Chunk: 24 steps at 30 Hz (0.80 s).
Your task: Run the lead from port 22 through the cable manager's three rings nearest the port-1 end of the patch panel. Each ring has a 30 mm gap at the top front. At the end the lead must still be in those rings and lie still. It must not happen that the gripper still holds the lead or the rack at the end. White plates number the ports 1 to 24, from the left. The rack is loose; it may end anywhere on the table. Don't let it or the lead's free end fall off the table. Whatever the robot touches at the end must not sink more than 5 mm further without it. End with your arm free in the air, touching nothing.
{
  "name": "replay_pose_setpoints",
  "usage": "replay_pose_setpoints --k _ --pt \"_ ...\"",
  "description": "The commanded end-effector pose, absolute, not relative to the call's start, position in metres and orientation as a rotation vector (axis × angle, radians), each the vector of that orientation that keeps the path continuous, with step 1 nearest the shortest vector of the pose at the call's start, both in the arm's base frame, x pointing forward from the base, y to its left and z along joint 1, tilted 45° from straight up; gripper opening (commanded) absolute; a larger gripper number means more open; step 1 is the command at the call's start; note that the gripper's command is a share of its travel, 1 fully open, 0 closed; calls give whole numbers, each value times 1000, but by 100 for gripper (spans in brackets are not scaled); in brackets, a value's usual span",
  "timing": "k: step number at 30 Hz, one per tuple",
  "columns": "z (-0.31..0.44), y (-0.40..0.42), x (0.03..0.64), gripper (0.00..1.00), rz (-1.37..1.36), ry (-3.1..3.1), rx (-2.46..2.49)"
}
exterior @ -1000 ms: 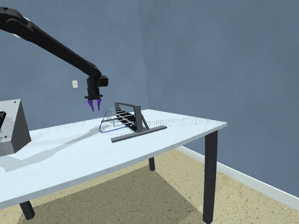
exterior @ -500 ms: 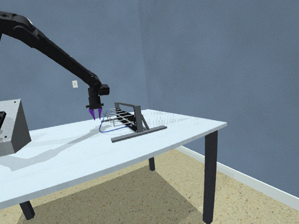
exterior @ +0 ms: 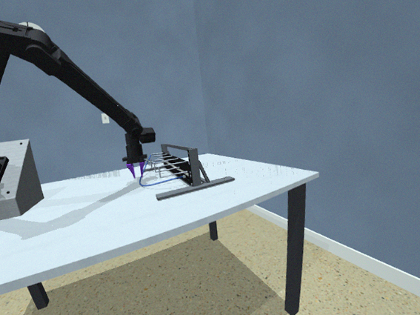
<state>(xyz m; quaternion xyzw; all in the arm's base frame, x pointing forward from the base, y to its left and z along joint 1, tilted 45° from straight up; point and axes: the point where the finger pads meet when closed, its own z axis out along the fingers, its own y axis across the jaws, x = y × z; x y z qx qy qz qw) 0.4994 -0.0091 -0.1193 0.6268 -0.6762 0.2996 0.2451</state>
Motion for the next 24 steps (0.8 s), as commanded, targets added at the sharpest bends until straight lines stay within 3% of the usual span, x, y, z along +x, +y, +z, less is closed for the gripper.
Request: replay_pose_setpoints --k 1,24 --pt "-109 -15 510 32 844 -1865 1724" --pt "-119 -16 508 32 838 -1853 1731"
